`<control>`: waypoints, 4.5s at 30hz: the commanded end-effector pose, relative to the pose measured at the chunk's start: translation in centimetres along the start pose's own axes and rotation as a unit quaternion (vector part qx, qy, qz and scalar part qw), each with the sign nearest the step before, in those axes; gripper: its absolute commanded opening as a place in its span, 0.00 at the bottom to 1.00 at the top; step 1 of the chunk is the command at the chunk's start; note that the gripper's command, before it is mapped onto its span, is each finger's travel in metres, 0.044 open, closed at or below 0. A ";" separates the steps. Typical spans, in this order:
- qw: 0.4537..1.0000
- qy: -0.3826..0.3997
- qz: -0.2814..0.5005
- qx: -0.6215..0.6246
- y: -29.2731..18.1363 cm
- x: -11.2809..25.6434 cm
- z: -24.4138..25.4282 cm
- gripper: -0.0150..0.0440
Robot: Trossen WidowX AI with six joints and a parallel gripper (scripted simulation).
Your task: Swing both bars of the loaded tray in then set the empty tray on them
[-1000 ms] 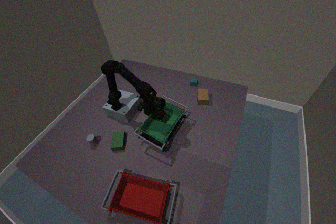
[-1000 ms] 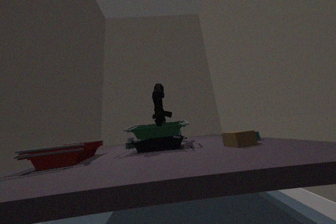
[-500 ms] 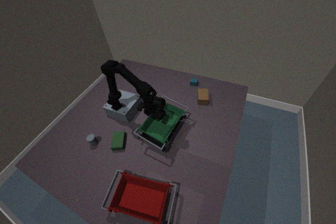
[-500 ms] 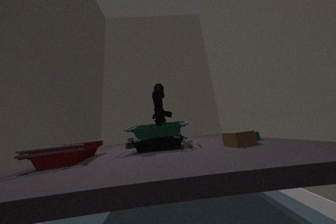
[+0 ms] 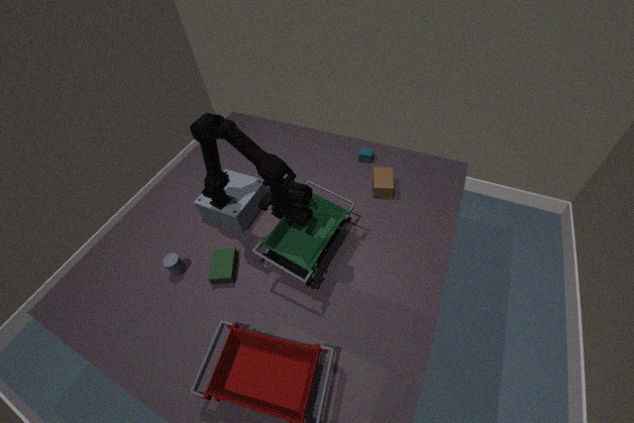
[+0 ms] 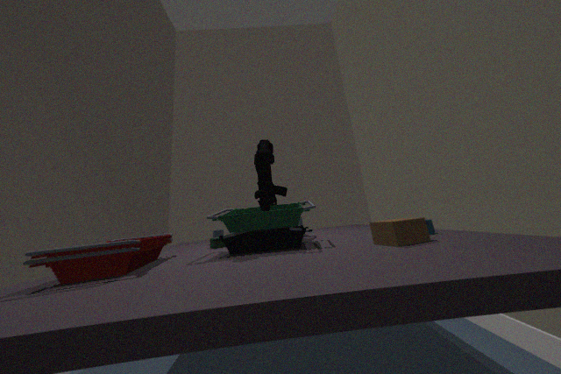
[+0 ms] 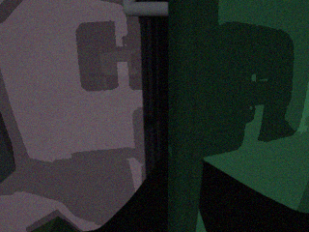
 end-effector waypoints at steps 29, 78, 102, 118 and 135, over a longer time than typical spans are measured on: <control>1.000 0.012 -0.002 -0.001 0.1 -1.1 0.7 0.25; 1.000 0.012 -0.002 -0.001 0.1 -2.0 0.9 0.25; 1.000 0.012 -0.002 -0.001 0.1 -2.0 0.9 0.25; 1.000 0.012 -0.002 -0.001 0.1 -2.0 0.9 0.25; 1.000 0.012 -0.002 -0.001 0.1 -2.0 0.9 0.25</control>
Point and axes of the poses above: the point midway between the two fingers, 35 mm back from their tips, its own x axis back along the fingers, its own z axis across the jaws, y = z × x, the point moved 2 cm from there along x, back along the fingers, and after that the axes turned 6 degrees about x, right-handed, at the moved point
